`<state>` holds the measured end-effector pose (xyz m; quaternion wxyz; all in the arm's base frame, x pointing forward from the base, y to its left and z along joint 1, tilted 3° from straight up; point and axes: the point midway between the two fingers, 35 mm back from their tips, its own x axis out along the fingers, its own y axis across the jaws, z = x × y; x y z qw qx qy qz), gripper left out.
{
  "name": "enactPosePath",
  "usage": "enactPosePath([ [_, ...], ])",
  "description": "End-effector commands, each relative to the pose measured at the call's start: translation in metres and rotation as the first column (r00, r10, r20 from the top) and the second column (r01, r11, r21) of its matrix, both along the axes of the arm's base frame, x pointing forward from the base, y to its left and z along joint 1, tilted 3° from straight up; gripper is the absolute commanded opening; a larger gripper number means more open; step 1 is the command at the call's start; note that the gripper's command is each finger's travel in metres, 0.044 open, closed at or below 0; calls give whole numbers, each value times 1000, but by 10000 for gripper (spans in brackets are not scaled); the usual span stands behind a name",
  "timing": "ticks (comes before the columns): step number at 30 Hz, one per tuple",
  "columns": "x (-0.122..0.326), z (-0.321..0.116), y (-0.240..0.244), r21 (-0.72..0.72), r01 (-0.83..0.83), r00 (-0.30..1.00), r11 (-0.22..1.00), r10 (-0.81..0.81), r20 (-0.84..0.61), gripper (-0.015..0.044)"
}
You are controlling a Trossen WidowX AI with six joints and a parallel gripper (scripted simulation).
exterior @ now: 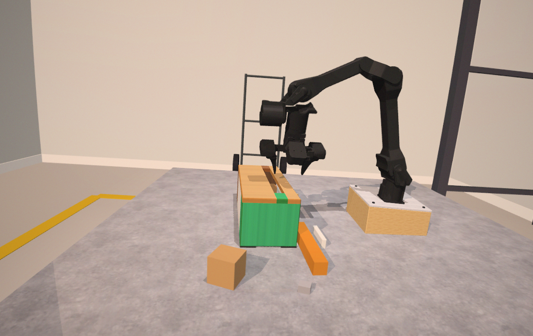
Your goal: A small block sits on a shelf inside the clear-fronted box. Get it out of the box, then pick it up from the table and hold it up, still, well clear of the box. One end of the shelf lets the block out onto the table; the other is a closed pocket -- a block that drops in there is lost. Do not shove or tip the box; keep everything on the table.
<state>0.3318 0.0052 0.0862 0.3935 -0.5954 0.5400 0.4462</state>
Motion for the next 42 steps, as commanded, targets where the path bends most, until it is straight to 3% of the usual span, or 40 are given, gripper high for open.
enactPosePath([
  [1, 0, -6, 0, -7, -3, 1000, 1000, 3, -2, 400],
  [42, -2, -62, 3, -1, -6, 1000, 1000, 6, -3, 400],
])
